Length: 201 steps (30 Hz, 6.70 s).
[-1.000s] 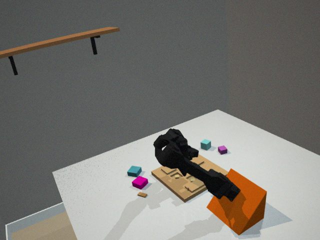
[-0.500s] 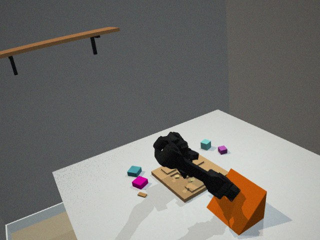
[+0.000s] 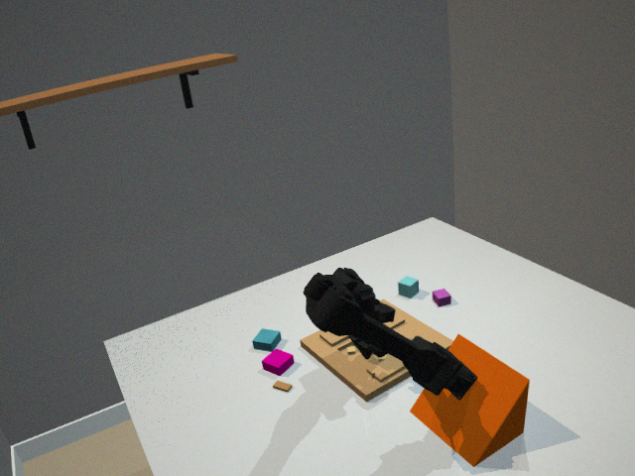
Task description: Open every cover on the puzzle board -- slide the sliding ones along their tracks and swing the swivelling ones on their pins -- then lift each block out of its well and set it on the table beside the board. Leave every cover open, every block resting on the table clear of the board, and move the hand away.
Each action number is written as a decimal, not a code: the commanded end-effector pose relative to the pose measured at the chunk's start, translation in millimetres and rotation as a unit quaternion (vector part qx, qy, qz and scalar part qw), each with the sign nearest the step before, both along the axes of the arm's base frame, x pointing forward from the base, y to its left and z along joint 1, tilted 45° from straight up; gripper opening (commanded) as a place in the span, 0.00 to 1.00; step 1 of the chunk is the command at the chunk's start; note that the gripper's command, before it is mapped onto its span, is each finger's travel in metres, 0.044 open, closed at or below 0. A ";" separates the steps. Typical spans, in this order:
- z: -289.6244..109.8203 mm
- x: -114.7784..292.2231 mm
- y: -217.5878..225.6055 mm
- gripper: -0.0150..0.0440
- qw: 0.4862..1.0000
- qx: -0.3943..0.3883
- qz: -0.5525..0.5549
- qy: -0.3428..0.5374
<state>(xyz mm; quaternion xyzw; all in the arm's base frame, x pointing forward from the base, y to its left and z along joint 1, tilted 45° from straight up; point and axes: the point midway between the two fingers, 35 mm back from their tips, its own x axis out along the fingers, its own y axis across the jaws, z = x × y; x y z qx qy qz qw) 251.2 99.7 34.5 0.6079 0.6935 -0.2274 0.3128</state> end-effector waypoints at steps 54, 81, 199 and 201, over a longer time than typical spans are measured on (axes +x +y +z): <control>-37.6 8.3 -30.3 0.25 1.000 -0.002 0.000 0.005; -56.6 10.5 -49.0 0.25 1.000 -0.001 0.000 0.005; -0.8 -84.1 -84.9 0.25 0.711 0.050 0.502 -0.490; -1.9 -84.1 -83.9 0.25 0.711 0.050 0.502 -0.490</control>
